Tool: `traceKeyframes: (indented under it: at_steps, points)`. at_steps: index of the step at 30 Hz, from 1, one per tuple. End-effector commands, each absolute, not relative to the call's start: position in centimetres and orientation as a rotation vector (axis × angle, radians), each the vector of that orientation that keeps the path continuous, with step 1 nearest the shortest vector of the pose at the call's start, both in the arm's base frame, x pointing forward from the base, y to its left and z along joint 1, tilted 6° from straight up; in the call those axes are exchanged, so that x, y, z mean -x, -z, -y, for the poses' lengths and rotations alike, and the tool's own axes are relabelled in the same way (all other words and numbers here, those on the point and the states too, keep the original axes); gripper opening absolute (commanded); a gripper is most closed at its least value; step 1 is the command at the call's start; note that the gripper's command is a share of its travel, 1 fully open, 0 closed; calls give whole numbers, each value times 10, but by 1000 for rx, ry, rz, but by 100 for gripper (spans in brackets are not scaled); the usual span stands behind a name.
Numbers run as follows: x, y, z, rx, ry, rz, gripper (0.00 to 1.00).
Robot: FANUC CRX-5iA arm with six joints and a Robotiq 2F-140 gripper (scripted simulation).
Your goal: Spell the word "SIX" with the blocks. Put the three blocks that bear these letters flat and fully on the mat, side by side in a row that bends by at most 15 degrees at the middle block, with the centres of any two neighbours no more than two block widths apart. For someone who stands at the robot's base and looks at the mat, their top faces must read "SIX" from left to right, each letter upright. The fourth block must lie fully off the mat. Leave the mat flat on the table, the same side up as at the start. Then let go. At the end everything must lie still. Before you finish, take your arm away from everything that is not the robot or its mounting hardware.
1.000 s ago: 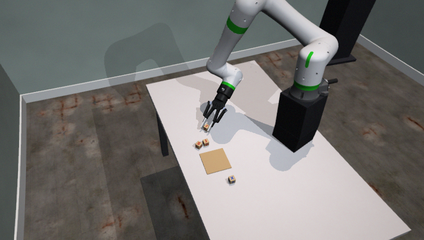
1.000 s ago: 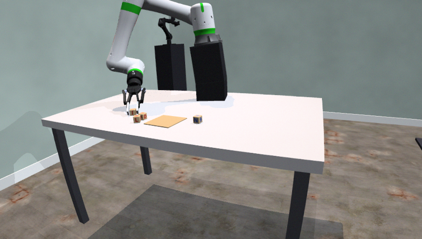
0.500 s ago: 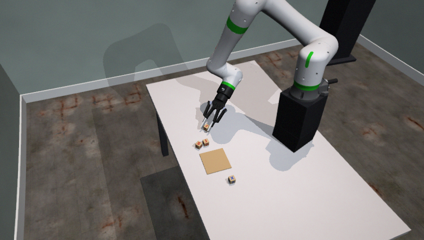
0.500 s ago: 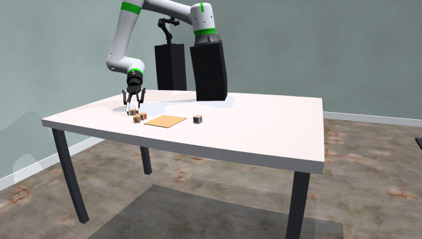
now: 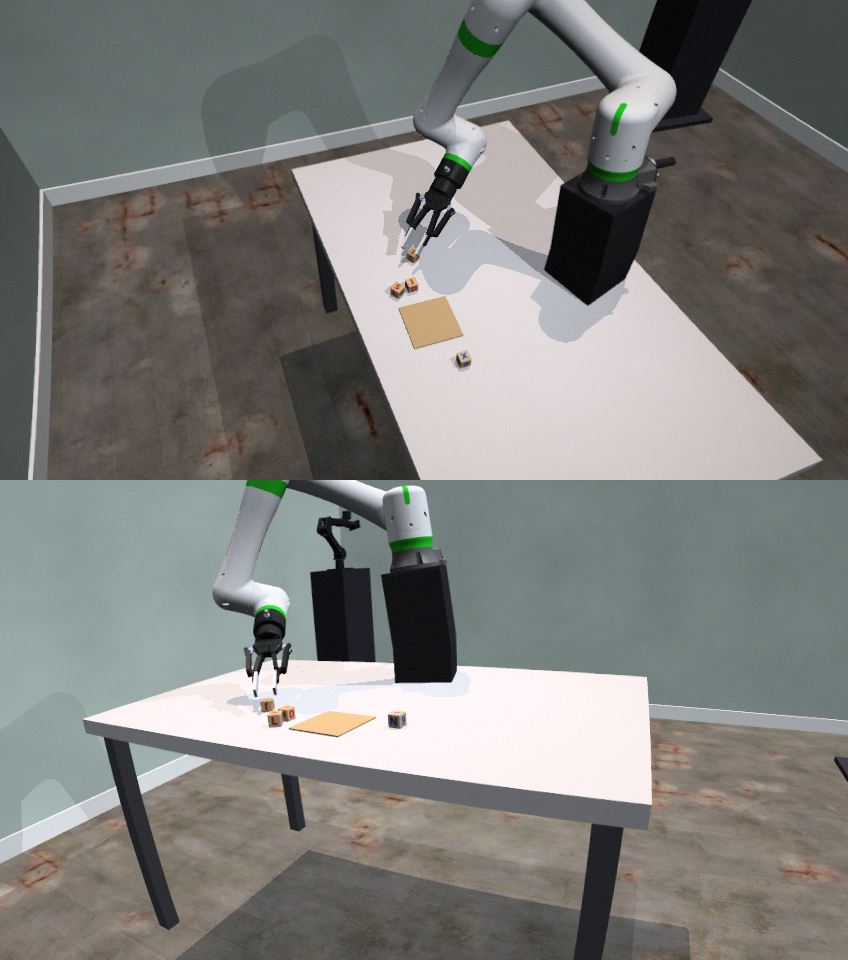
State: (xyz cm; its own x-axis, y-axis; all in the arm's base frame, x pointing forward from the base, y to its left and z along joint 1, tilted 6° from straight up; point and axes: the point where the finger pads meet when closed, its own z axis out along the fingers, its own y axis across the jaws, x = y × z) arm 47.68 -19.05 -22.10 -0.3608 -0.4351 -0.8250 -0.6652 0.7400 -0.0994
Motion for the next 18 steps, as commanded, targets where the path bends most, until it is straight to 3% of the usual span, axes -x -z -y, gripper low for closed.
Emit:
traceKeyframes:
  at_steps: [1, 18]
  points:
    - [-477, 212, 190, 833, -313, -2012, 28]
    - [-478, 201, 189, 875, -241, -2144, 28]
